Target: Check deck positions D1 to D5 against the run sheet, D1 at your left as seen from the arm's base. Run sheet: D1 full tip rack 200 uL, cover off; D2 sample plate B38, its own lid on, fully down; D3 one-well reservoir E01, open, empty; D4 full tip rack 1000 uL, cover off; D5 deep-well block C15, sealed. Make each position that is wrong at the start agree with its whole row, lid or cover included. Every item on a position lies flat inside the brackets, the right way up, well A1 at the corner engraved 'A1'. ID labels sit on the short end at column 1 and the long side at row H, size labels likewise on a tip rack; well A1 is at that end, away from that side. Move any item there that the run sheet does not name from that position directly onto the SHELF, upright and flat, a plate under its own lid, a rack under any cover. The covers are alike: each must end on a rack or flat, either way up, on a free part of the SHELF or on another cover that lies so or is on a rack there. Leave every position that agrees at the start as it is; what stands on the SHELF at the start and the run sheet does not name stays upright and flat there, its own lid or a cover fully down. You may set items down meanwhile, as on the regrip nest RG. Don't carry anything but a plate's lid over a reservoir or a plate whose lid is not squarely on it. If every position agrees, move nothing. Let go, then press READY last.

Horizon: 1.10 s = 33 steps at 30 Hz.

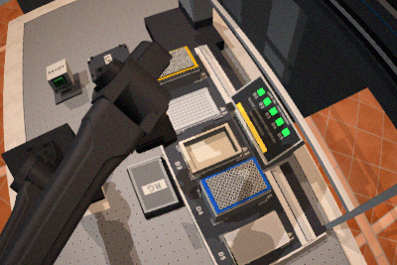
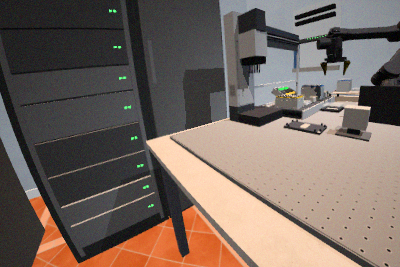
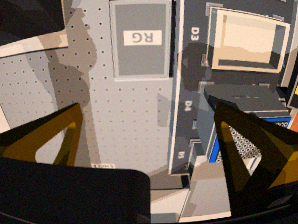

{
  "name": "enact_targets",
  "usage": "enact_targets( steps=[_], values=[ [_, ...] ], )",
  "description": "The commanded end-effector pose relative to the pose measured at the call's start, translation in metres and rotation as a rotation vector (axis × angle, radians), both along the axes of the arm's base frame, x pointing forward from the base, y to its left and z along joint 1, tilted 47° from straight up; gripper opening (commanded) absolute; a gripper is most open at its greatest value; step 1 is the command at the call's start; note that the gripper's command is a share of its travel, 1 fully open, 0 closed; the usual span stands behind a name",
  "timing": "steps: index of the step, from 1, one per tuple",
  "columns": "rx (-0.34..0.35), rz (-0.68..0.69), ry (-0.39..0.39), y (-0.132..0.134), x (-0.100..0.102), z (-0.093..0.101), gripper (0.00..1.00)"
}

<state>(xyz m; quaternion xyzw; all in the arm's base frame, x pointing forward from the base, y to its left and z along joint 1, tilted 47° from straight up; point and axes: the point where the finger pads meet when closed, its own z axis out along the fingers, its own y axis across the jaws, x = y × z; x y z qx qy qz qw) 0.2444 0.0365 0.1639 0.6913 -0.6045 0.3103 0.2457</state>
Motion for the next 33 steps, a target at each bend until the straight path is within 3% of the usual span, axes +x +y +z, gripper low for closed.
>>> enact_targets(
  steps=[1, 3, 33],
  values=[
    [-0.015, -0.027, 0.010, -0.0033, -0.0032, -0.0003, 1.00],
    [0.010, -0.010, -0.019, 0.0044, 0.0042, 0.0066, 1.00],
    [0.010, -0.010, -0.019, 0.0044, 0.0042, 0.0066, 1.00]
  ],
)
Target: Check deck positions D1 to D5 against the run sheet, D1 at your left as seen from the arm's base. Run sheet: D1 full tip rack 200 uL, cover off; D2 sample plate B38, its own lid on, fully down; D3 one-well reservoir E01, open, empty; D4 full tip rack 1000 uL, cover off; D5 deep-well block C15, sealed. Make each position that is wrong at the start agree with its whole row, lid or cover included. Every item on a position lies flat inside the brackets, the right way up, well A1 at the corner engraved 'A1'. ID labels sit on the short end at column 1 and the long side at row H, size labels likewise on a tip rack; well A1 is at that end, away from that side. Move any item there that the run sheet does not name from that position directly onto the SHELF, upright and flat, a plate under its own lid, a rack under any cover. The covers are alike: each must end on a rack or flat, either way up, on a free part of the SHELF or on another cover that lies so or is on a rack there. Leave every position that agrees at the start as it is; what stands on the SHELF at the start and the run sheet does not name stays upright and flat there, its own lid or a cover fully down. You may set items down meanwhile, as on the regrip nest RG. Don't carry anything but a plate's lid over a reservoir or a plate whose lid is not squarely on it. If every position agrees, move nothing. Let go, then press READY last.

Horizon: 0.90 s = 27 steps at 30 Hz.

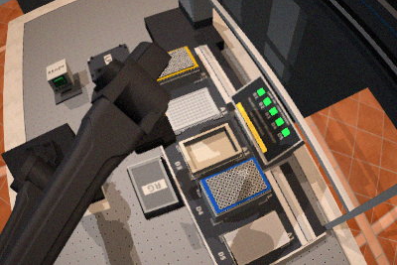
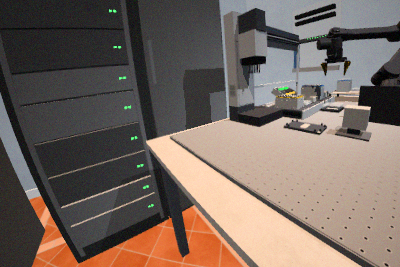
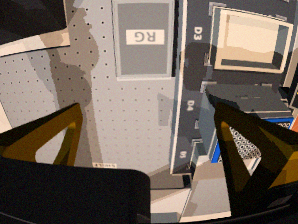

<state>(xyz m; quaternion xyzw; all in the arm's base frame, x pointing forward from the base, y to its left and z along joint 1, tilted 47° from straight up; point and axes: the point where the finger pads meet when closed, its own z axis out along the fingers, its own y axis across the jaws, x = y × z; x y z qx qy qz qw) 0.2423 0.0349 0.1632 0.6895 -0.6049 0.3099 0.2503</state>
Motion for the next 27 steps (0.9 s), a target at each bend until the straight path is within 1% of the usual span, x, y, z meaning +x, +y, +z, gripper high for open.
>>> enact_targets(
  steps=[1, 4, 5, 7, 9, 22, 24, 27],
  values=[
    [0.016, -0.005, -0.024, 0.006, 0.006, 0.007, 1.00],
    [0.016, -0.005, -0.024, 0.006, 0.006, 0.007, 1.00],
    [0.007, -0.013, -0.023, 0.003, -0.007, 0.003, 1.00],
    [0.007, -0.013, -0.023, 0.003, -0.007, 0.003, 1.00],
    [0.024, -0.059, -0.072, 0.004, 0.002, 0.010, 1.00],
    [0.057, -0.237, -0.259, 0.005, 0.002, 0.010, 1.00],
    [0.057, -0.237, -0.259, 0.005, 0.002, 0.010, 1.00],
    [0.065, -0.279, -0.302, 0.004, 0.002, 0.010, 1.00]
  ],
)
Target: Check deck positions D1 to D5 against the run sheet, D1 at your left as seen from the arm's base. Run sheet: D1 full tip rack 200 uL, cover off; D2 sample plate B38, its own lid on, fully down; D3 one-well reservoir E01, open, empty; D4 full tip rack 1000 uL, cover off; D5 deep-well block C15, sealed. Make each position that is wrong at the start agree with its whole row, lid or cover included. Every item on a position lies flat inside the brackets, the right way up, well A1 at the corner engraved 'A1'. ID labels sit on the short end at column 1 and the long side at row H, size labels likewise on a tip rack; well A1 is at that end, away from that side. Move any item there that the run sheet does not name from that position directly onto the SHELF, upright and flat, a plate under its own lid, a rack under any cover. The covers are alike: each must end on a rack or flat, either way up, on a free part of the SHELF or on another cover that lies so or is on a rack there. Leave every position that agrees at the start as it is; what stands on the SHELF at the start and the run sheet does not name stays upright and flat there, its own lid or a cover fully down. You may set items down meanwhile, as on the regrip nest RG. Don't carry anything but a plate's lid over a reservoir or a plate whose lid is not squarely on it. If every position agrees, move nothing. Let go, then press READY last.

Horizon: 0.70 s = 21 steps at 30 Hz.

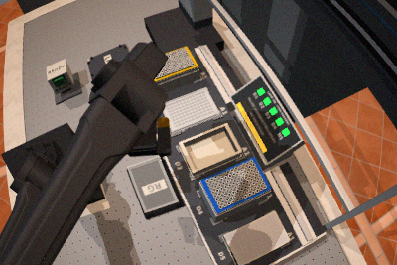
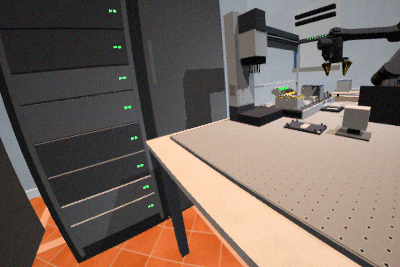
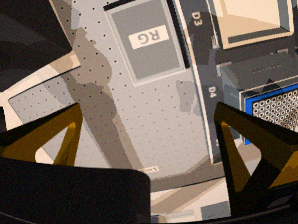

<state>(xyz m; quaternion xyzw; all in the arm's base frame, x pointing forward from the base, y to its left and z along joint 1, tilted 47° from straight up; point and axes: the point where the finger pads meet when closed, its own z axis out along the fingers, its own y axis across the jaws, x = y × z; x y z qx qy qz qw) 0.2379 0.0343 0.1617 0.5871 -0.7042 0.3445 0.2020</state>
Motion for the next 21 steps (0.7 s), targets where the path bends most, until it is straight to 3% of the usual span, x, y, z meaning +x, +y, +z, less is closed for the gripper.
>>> enact_targets(
  steps=[1, 12, 19, 20, 21],
  values=[
    [0.031, -0.075, -0.098, 0.005, 0.007, 0.012, 1.00],
    [0.058, -0.226, -0.256, 0.005, 0.007, 0.012, 1.00],
    [0.064, -0.263, -0.294, 0.005, 0.007, 0.012, 1.00],
    [0.054, -0.259, -0.290, 0.002, -0.004, 0.005, 1.00],
    [0.059, -0.274, -0.308, 0.003, -0.003, 0.006, 1.00]
  ],
)
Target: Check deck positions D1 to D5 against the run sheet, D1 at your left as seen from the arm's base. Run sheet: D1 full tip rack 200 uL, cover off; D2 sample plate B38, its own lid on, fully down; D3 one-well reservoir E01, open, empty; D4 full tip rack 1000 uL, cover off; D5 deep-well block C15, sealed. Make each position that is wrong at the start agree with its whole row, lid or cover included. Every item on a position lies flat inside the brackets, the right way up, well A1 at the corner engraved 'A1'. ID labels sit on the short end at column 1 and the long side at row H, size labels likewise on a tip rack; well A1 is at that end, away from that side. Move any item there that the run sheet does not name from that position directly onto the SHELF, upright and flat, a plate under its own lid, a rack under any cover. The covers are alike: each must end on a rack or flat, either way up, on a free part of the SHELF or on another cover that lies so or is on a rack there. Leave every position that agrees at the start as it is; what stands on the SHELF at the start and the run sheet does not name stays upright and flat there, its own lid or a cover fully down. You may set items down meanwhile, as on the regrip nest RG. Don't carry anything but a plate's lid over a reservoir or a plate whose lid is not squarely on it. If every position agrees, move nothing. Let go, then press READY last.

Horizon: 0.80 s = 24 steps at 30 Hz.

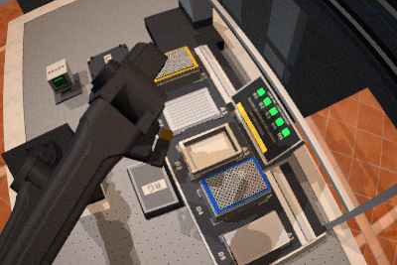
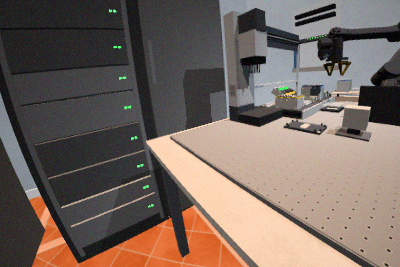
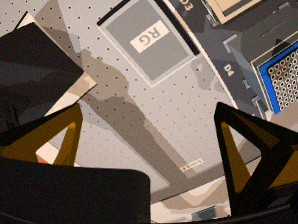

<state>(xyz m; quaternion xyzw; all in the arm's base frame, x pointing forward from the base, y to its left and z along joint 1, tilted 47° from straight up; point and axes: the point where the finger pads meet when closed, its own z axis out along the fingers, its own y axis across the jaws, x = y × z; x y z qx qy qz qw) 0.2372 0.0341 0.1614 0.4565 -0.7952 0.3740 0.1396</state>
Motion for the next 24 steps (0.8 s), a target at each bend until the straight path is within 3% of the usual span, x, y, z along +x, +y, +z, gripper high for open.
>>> enact_targets(
  steps=[1, 24],
  values=[
    [0.022, -0.052, -0.080, 0.0046, 0.0003, 0.0087, 1.00],
    [0.070, -0.337, -0.377, 0.0057, 0.0017, 0.0078, 1.00]
  ],
)
